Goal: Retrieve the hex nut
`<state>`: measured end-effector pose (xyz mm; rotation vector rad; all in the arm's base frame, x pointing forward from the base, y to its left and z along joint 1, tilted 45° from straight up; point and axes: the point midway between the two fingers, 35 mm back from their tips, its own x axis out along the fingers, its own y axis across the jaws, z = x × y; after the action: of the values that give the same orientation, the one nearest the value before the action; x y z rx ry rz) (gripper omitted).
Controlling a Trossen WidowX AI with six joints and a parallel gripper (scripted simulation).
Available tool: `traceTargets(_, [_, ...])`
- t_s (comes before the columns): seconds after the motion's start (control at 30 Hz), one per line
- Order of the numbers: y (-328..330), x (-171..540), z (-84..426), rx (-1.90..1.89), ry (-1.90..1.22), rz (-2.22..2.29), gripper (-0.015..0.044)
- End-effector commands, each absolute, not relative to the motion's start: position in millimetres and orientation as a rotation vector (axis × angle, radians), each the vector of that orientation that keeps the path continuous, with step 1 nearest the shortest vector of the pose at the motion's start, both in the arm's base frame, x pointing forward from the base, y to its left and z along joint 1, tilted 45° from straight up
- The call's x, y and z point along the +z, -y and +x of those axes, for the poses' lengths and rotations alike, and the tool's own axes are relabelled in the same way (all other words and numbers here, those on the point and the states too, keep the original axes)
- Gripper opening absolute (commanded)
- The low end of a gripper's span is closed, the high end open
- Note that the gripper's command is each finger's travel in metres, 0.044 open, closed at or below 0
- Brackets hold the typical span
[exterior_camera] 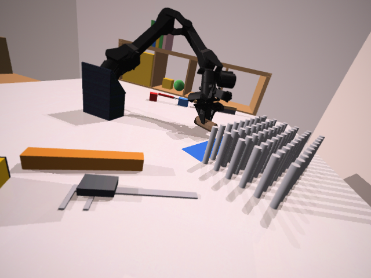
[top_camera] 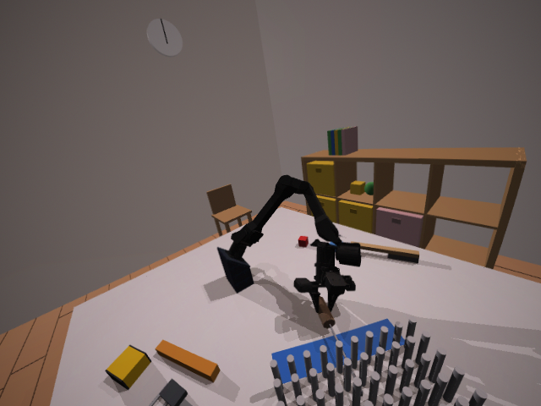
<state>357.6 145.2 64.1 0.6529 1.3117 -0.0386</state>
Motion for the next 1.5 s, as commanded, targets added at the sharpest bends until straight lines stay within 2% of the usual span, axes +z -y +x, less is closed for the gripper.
traceTargets(0.0, [-145,65,363,-0.034,-1.305,0.654,0.0000])
traceTargets(1.47, [-135,56,393,-0.034,-1.304,0.654,0.0000])
